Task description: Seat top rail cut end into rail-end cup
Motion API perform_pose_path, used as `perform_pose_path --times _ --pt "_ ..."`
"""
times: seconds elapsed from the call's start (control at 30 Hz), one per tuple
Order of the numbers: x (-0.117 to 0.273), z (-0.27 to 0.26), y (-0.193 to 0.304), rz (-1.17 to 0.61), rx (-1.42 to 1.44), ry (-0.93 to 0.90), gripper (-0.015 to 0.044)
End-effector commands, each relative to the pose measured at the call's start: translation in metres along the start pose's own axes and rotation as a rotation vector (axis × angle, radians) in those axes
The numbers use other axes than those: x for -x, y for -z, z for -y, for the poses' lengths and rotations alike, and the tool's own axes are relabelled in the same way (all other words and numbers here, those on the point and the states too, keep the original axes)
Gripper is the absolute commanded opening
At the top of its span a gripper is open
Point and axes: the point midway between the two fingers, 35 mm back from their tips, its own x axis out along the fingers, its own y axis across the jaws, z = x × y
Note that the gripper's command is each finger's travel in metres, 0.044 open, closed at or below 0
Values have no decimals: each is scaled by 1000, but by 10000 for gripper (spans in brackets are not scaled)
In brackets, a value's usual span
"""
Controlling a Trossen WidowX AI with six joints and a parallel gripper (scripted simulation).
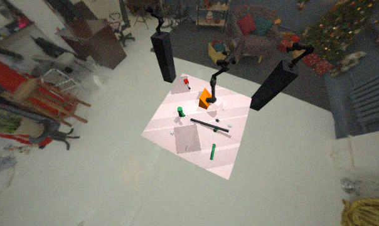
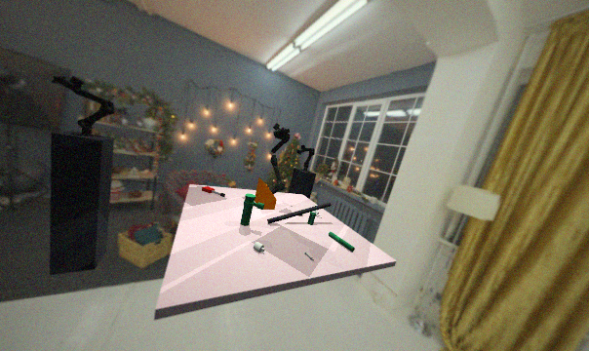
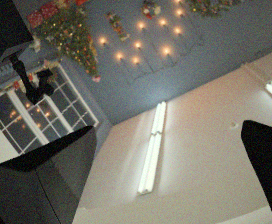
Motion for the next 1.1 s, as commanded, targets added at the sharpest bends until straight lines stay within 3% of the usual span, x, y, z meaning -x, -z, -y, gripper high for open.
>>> perform_pose_path --times 0.0,0.53,0.77,0.97,1.07 --pt "0 -1 1 -1 -3 -2 426" --pt "-21 -186 54 -188 -398 -277 440" --pt "-6 -257 74 -352 -596 -360 440" --pt "39 -356 86 -521 -774 -521 440" --pt "56 -369 95 -617 -820 -494 440"
